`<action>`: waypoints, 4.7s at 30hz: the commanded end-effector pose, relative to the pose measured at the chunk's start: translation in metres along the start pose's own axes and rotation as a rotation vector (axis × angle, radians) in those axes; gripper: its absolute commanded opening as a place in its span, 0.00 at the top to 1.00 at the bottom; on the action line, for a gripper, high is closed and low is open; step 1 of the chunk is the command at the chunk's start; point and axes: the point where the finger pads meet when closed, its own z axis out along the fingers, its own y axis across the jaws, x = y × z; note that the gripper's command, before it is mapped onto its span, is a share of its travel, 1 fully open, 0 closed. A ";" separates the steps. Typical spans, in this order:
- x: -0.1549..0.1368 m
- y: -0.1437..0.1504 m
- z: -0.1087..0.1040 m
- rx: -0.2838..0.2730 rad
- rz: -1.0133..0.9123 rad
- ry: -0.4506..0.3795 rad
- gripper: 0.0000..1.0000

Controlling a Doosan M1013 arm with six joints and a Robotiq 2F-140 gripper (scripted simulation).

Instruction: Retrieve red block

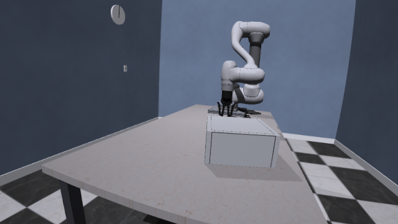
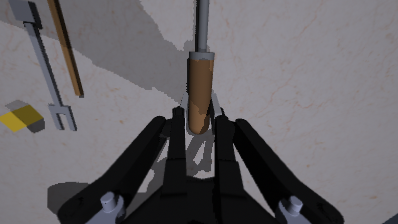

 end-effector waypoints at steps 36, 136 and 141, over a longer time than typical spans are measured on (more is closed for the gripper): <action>0.009 -0.012 0.000 0.001 0.000 0.003 1.00; 0.009 -0.012 -0.107 0.001 0.000 0.003 0.66; 0.009 -0.012 -0.131 0.001 0.000 0.003 0.66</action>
